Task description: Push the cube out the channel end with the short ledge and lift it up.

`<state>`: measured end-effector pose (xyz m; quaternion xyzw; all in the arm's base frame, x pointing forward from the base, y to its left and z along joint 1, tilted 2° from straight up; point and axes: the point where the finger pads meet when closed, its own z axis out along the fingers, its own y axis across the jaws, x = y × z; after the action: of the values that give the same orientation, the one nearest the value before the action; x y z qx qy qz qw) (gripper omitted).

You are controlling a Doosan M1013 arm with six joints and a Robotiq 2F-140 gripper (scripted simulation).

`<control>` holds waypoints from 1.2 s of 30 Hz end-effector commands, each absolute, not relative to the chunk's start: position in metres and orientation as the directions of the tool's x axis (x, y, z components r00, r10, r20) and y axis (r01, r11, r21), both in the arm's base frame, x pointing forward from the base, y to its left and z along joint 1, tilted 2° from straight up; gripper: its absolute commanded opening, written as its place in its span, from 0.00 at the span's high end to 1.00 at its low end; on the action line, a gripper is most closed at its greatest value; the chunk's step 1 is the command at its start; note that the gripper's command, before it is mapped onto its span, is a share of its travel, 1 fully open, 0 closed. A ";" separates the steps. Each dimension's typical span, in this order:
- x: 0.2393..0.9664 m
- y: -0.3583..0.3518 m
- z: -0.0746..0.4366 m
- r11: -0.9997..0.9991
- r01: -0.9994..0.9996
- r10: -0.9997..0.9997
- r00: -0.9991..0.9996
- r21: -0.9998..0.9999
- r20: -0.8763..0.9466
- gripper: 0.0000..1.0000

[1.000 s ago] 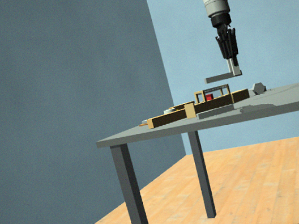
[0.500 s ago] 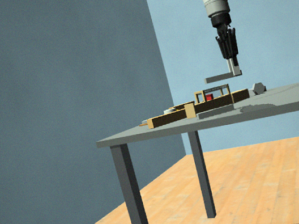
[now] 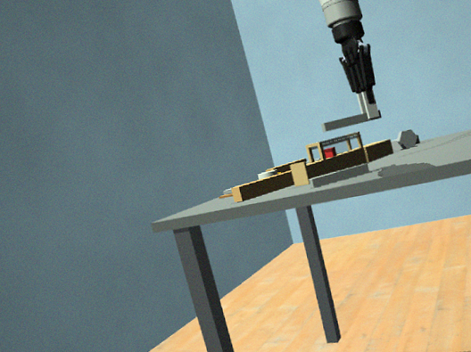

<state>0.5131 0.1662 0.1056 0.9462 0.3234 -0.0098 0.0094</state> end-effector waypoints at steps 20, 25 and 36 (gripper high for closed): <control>0.558 -0.079 0.111 -0.345 0.939 0.938 0.345 -0.003 -0.027 1.00; 0.562 -0.143 0.110 -0.341 0.940 0.940 0.341 -0.004 -0.027 1.00; 0.567 -0.196 0.072 -0.341 0.940 0.940 0.341 -0.004 -0.027 1.00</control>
<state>0.5653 -0.1936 0.0746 0.8191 0.5735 -0.0130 0.0071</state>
